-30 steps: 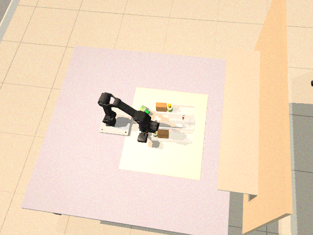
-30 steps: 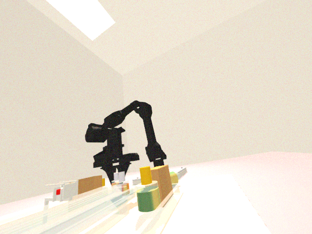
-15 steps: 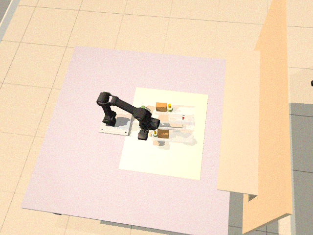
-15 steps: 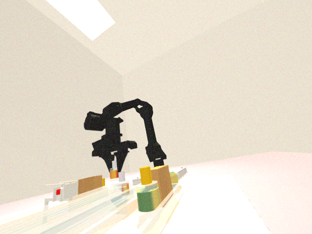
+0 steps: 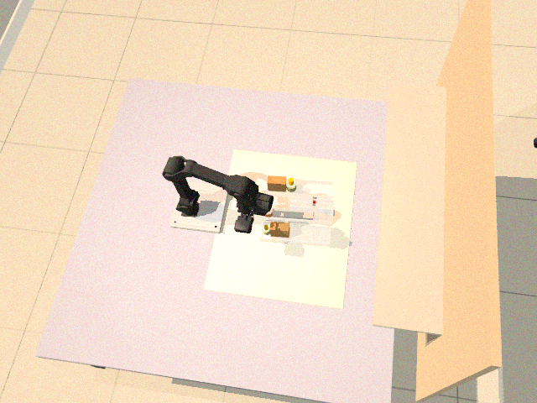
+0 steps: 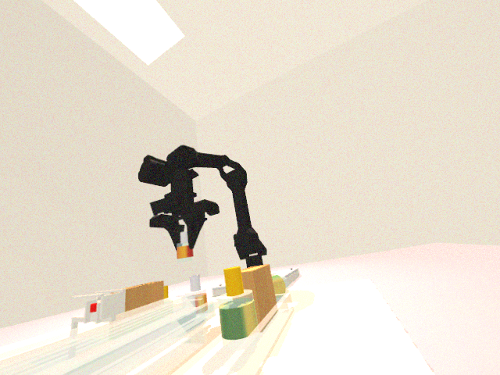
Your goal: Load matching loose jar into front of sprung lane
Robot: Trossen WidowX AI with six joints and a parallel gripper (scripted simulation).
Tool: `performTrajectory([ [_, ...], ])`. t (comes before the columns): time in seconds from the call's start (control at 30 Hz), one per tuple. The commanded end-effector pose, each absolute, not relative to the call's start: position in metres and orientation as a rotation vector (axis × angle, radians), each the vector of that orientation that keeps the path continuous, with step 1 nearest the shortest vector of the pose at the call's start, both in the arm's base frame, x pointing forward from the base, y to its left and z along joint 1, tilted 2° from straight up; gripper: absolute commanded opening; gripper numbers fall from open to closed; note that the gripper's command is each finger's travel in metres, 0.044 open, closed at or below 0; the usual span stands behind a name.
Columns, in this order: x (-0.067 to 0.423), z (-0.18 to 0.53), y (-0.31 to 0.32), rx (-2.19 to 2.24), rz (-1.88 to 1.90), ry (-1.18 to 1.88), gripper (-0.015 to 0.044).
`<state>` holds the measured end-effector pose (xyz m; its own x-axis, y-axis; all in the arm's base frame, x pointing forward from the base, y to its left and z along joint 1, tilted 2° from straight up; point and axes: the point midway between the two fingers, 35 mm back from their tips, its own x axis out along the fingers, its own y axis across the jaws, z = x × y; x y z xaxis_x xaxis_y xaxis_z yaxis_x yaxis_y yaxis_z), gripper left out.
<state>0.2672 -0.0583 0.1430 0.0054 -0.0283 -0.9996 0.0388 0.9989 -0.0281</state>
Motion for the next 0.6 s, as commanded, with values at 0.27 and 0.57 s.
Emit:
performTrajectory([
  [0.27, 0.283, 0.108, -0.007, -0.017, -0.022, 1.566, 0.0000],
  [0.57, 0.286, 0.091, 0.015, -0.027, -0.009, 1.566, 0.0000],
])
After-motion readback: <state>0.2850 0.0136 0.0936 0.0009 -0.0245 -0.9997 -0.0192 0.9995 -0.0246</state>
